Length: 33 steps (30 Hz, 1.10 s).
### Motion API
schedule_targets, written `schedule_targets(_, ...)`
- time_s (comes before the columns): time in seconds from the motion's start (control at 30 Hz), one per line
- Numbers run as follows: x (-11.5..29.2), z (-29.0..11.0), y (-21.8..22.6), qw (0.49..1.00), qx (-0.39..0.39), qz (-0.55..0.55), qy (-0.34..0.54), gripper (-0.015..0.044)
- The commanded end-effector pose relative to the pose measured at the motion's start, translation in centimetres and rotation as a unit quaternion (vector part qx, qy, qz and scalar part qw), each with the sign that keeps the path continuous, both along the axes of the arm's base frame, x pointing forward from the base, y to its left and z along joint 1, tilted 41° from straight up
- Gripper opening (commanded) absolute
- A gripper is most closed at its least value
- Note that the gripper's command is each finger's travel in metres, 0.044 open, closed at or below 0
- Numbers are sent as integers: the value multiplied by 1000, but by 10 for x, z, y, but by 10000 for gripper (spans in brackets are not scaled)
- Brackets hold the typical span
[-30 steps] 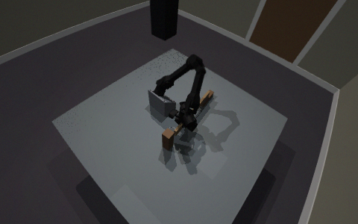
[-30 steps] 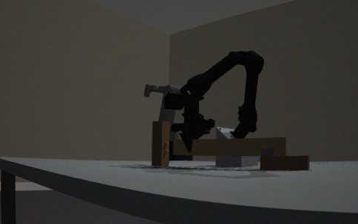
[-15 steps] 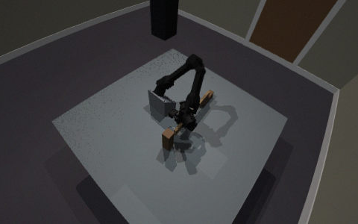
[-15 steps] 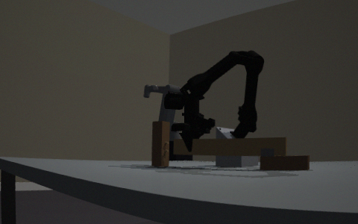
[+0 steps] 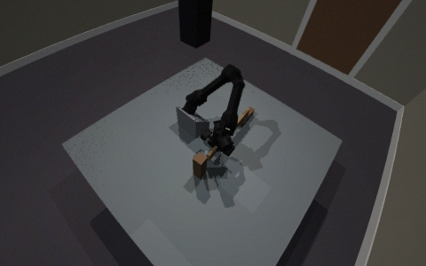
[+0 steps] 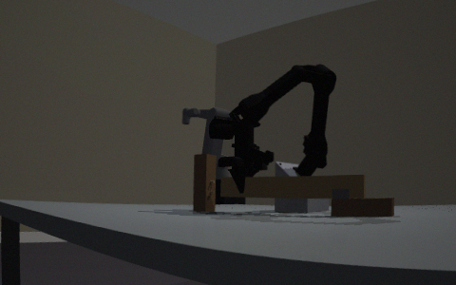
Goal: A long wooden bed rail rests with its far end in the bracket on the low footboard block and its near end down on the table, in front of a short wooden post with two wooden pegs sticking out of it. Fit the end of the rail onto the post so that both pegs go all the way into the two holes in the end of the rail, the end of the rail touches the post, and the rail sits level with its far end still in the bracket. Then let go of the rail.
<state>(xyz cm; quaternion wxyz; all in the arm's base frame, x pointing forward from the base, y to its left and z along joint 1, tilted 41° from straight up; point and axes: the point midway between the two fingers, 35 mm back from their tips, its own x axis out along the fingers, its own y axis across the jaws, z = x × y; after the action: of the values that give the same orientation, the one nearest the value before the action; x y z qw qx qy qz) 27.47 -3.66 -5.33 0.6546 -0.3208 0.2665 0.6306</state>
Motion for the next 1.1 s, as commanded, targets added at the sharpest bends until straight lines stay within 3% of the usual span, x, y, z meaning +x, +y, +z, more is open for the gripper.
schedule_targets(0.0,0,-1,0,1000,-1,-2,0,0)
schedule_targets(1.07,0,2,-2,1000,-1,-2,0,0)
